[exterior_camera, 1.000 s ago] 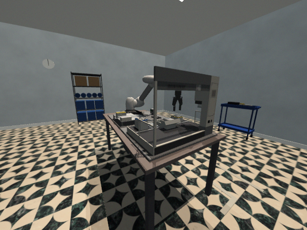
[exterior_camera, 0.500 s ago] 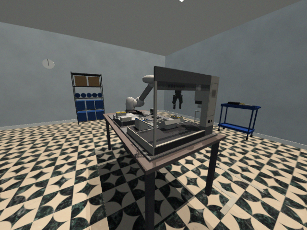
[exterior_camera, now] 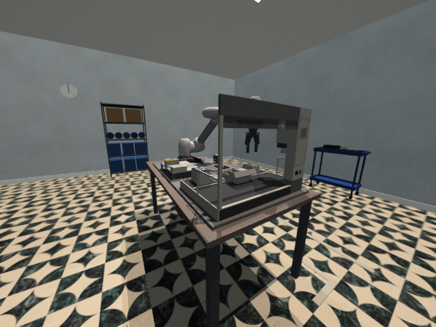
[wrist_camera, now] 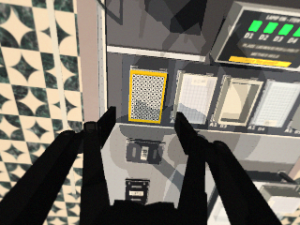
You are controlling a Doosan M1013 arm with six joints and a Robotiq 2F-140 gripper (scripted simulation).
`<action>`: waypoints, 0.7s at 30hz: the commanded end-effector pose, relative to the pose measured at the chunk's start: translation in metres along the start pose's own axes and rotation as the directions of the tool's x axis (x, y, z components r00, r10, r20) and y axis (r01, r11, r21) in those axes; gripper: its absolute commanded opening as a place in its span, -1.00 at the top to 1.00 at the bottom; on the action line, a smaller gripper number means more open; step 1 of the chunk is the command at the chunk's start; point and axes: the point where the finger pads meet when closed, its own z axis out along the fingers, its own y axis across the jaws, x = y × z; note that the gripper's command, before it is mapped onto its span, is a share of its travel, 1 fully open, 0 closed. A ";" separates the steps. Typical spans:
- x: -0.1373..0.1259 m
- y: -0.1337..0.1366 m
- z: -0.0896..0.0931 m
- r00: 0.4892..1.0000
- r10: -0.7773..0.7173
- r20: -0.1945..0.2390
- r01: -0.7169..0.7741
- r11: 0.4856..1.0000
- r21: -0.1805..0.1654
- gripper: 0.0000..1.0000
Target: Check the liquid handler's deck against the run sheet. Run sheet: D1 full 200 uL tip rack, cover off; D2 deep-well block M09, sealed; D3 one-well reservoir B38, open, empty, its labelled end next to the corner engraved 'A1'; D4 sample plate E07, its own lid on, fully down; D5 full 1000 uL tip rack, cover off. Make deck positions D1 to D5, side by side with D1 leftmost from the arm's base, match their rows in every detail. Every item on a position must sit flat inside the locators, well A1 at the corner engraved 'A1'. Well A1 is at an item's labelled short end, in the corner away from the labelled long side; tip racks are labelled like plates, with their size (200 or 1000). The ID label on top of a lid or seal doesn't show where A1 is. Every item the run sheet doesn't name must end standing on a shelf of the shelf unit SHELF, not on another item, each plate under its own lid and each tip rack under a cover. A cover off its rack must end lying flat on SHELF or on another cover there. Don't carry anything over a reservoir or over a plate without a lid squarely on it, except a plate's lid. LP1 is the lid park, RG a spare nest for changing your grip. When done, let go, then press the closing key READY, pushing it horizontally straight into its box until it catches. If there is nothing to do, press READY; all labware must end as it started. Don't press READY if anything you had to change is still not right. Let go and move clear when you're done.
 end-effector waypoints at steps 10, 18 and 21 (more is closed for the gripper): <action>0.000 0.000 -0.018 1.000 0.000 -0.002 0.000 1.000 0.001 -0.32; 0.000 0.000 -0.032 1.000 0.000 -0.002 0.000 1.000 0.001 -0.32; 0.000 0.000 -0.037 1.000 0.000 -0.002 0.000 1.000 0.001 -0.32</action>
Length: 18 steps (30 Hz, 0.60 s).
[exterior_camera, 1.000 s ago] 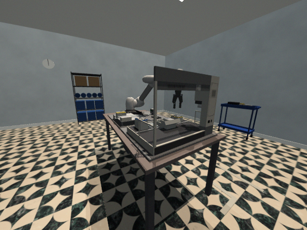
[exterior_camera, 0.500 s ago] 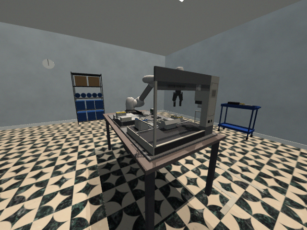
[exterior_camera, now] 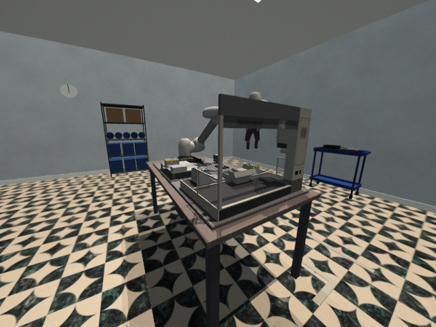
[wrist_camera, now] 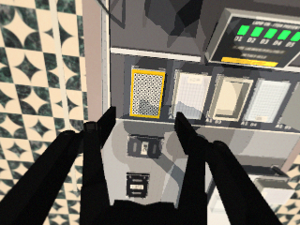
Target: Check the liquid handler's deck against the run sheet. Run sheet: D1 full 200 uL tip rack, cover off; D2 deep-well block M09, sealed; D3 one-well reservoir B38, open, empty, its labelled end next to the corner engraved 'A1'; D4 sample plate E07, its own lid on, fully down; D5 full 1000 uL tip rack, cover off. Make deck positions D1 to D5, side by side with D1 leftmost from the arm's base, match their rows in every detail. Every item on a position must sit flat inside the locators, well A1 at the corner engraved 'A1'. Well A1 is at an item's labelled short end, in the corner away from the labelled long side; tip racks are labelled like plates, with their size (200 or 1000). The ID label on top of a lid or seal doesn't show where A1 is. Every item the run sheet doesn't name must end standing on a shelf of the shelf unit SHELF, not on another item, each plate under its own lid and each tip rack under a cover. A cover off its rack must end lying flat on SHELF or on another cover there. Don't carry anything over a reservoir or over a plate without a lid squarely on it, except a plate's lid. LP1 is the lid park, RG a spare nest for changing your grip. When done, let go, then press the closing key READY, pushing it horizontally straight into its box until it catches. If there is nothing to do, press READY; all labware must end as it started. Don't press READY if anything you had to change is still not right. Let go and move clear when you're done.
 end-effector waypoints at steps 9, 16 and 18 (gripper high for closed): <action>0.000 0.000 -0.017 1.000 0.000 -0.002 0.000 1.000 0.001 -0.32; -0.015 0.000 -0.022 0.998 -0.060 -0.002 0.060 0.998 0.001 0.80; -0.025 -0.001 -0.021 0.995 -0.100 -0.002 0.100 0.995 0.001 0.80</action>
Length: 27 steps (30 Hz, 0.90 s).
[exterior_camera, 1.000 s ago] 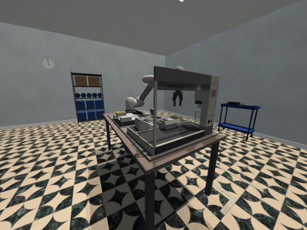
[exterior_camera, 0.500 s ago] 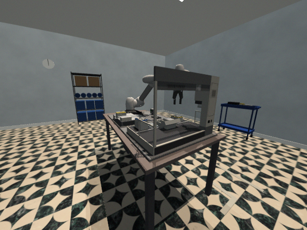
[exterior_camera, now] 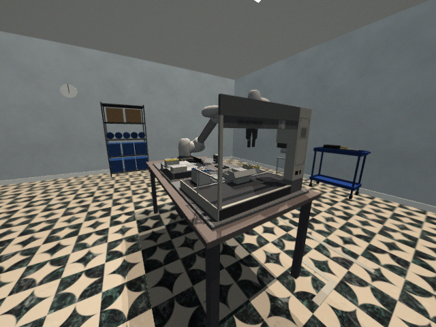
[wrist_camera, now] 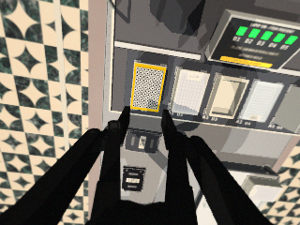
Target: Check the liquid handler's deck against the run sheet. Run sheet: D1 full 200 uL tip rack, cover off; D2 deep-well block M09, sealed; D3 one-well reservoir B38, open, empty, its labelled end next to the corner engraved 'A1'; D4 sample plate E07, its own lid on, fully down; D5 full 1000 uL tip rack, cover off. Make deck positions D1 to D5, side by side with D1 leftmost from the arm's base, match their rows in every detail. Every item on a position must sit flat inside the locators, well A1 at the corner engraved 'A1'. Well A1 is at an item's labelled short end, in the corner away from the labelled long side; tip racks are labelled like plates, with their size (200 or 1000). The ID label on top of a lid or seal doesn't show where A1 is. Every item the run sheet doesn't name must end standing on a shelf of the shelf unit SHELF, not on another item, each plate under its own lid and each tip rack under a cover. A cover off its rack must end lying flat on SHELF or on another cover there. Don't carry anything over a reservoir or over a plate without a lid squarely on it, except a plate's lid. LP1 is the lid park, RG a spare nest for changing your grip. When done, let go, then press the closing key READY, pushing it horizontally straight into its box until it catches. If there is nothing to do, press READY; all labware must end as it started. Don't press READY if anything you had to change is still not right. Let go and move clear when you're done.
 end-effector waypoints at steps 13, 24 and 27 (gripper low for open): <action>-0.067 -0.005 0.000 0.964 -0.266 -0.005 0.266 0.964 0.000 0.80; -0.067 -0.005 0.000 0.901 -0.435 -0.005 0.435 0.901 -0.001 0.80; -0.067 -0.005 0.000 0.873 -0.488 -0.005 0.488 0.873 -0.001 0.80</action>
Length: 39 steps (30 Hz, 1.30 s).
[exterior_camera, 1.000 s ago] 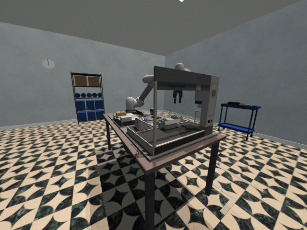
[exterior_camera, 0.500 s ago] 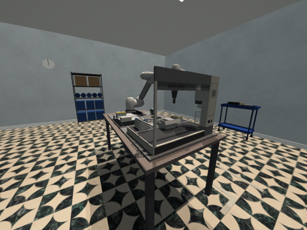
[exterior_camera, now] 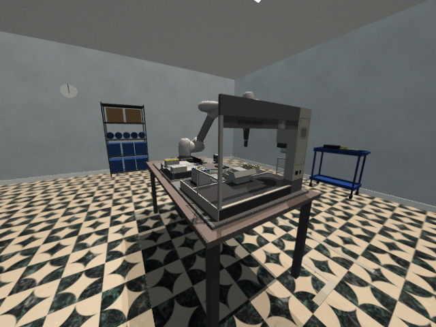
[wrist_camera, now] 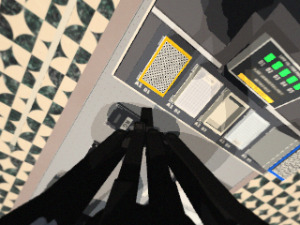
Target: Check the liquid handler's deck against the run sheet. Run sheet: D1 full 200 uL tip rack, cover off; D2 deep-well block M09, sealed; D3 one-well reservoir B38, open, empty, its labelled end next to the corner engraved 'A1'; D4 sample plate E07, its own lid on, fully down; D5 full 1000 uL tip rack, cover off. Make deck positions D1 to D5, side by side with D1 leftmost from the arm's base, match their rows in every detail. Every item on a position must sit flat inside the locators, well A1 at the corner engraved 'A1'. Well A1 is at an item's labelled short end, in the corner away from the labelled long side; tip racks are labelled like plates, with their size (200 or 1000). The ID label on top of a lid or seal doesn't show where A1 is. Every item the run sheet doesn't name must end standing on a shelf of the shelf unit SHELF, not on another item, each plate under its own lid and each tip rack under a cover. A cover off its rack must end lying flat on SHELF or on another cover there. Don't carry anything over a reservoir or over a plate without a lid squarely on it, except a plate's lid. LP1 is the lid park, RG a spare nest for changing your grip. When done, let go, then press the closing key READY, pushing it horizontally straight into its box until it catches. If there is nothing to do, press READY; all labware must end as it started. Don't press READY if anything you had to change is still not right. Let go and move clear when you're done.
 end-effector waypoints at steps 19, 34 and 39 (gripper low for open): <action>-0.008 -0.005 -0.001 0.931 -0.366 -0.002 0.366 0.931 0.000 0.80; -0.064 -0.038 0.000 0.805 -0.593 -0.002 0.593 0.805 -0.001 0.80; -0.068 -0.040 0.000 0.742 -0.670 -0.002 0.670 0.742 -0.001 0.80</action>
